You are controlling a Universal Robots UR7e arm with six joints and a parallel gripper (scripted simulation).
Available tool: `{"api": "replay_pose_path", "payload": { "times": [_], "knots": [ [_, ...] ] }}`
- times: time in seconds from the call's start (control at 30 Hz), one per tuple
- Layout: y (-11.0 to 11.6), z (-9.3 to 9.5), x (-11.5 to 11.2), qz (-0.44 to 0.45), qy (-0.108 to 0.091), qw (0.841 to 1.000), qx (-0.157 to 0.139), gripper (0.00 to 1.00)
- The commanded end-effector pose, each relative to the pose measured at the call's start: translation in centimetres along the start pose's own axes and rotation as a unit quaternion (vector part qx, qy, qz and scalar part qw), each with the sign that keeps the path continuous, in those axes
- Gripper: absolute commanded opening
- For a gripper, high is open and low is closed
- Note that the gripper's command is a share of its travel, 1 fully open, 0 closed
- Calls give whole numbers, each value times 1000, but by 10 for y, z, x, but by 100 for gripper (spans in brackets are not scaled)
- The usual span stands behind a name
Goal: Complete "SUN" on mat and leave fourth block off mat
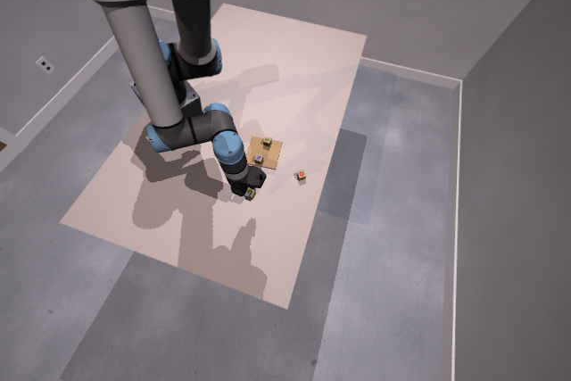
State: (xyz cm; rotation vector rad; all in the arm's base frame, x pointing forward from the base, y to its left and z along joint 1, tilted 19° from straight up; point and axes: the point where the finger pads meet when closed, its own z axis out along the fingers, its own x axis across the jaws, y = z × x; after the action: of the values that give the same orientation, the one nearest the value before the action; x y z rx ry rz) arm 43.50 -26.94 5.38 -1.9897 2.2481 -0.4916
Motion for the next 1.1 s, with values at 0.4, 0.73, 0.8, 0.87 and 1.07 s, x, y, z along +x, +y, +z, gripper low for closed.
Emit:
{"api": "replay_pose_path", "payload": {
  "times": [0.4,0.73,0.8,0.87,1.07],
  "knots": [
    [0,-2,-2,-7,0,1000,0,57],
    [0,0,-38,-117,-1,993,-1,57],
    [0,0,-38,-117,-1,993,-1,57],
    [1,0,-53,-161,-1,987,-2,57],
    [3,1,-74,-228,-2,974,-2,57]
  ]
}}
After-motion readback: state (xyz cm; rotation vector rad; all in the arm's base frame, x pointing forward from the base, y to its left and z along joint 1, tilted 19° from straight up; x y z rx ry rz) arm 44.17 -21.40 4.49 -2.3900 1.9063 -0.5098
